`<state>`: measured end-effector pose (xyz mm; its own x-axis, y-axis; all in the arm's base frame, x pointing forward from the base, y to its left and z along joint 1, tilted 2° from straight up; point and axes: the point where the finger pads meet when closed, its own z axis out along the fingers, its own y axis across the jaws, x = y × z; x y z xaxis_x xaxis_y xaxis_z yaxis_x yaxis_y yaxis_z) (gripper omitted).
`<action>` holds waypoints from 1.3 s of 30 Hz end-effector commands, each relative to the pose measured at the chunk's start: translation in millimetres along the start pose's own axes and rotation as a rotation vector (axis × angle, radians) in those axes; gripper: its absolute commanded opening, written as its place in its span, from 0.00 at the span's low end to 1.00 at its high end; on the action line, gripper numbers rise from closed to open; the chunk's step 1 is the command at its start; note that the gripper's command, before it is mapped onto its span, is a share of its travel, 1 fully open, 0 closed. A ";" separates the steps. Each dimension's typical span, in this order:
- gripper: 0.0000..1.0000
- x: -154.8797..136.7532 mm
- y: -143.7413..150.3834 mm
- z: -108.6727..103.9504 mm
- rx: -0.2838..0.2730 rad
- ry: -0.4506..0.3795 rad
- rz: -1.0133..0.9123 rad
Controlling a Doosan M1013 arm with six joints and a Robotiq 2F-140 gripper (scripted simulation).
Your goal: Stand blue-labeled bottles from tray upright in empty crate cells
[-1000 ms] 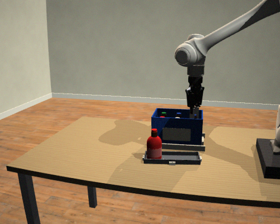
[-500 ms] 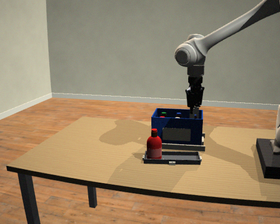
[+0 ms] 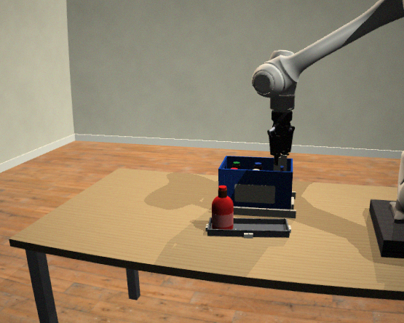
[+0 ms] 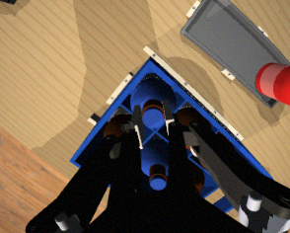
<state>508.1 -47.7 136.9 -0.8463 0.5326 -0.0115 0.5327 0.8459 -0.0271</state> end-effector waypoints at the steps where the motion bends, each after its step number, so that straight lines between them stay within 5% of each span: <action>1: 0.00 0.0 0.0 0.9 0.000 0.000 0.000; 39: 0.00 0.0 0.0 14.2 0.000 0.000 0.000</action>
<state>508.0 -48.1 122.7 -0.8463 0.5326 -0.0115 0.5327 0.8459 -0.0271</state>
